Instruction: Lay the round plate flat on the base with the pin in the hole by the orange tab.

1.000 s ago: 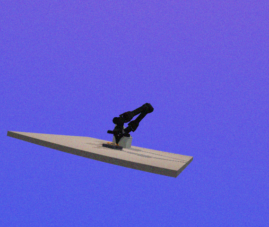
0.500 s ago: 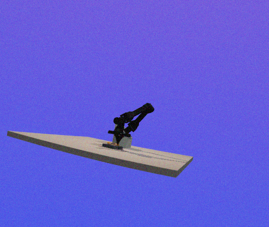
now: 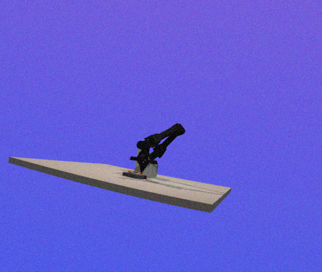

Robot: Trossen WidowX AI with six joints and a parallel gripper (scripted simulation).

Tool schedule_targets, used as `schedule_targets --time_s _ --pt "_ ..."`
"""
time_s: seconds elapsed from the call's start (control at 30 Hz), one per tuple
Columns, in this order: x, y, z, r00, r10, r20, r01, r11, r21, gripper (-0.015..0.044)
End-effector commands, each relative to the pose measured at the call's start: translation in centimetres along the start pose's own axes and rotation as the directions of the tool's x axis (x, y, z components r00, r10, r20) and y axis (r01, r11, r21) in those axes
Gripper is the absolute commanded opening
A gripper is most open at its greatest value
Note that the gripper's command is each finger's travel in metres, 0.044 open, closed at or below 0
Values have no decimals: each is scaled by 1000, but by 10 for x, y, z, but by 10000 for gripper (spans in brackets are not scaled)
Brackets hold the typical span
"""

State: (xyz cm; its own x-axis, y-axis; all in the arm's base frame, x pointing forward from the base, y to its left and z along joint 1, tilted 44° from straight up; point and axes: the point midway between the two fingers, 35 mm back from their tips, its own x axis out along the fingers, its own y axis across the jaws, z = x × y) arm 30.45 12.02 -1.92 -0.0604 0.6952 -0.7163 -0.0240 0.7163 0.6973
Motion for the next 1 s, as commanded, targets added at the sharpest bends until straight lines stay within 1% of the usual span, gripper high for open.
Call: schedule_targets --time_s 0.0,0.97 --pt "3 -1 -8 1000 -2 -15 2 1000 11 0" --pt "1 -3 -28 1000 -2 -15 3 1000 12 0"
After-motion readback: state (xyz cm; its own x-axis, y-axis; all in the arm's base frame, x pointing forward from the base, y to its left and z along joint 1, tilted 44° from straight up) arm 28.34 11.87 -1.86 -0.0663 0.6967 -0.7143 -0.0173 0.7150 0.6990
